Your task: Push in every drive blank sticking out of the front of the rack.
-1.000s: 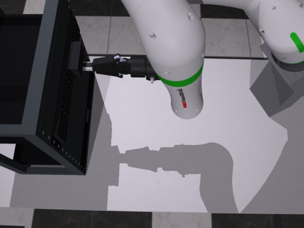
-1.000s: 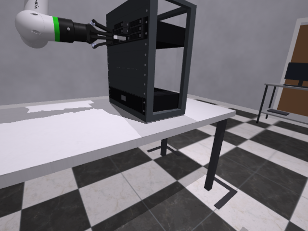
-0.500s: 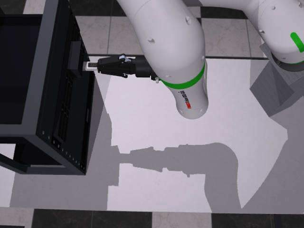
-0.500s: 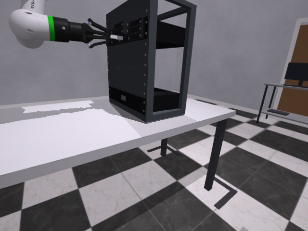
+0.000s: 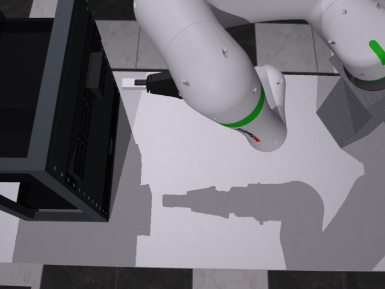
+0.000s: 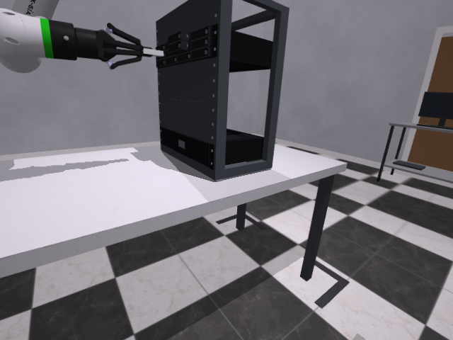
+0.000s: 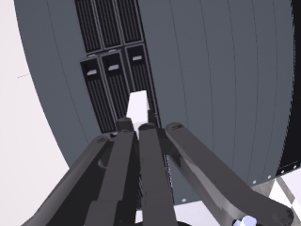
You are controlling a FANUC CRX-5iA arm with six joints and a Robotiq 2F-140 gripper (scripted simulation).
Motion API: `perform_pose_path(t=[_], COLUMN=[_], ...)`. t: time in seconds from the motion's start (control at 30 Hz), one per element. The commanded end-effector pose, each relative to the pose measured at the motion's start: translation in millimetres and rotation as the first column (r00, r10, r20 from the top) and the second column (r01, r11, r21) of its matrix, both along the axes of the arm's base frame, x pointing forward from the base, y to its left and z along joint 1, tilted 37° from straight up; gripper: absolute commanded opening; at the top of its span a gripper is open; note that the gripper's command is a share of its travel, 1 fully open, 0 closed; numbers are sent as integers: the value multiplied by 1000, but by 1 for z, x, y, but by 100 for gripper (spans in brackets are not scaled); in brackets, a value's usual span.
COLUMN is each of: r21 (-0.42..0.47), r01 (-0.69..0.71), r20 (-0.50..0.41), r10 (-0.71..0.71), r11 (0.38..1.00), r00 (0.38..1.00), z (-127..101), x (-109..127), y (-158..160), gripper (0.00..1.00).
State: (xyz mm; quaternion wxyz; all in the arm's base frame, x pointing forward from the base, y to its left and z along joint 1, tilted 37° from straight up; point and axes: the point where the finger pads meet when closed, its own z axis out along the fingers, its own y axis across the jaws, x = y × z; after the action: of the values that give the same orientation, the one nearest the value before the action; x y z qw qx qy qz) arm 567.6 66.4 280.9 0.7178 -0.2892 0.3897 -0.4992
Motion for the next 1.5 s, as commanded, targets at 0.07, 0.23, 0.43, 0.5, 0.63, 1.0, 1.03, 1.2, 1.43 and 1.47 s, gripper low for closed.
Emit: perform_pose_path(t=[0.07,0.23,0.43,0.5,0.63,1.0,1.03,1.2,1.43,1.47], r21=[1,1,1,1,1,1,1,1,1,1], r01=[1,1,1,1,1,1,1,1,1,1], r20=[1,1,1,1,1,1,1,1,1,1], r10=[-1,-1,-1,-1,-1,-1,-1,-1,-1,-1], r11=[1000,1000,1000,1000,1000,1000,1000,1000,1000,1000], r00=[1000,1000,1000,1000,1000,1000,1000,1000,1000,1000], z=[-1,9,22,24,29,43,43,43,43,43], x=[-2,-8,-16,-13,-5,17,17,17,17,17], y=[0,-4,-10,-10,-10,-9,-9,-9,-9,-9], gripper=[10,10,10,10,10,10,10,10,10,10])
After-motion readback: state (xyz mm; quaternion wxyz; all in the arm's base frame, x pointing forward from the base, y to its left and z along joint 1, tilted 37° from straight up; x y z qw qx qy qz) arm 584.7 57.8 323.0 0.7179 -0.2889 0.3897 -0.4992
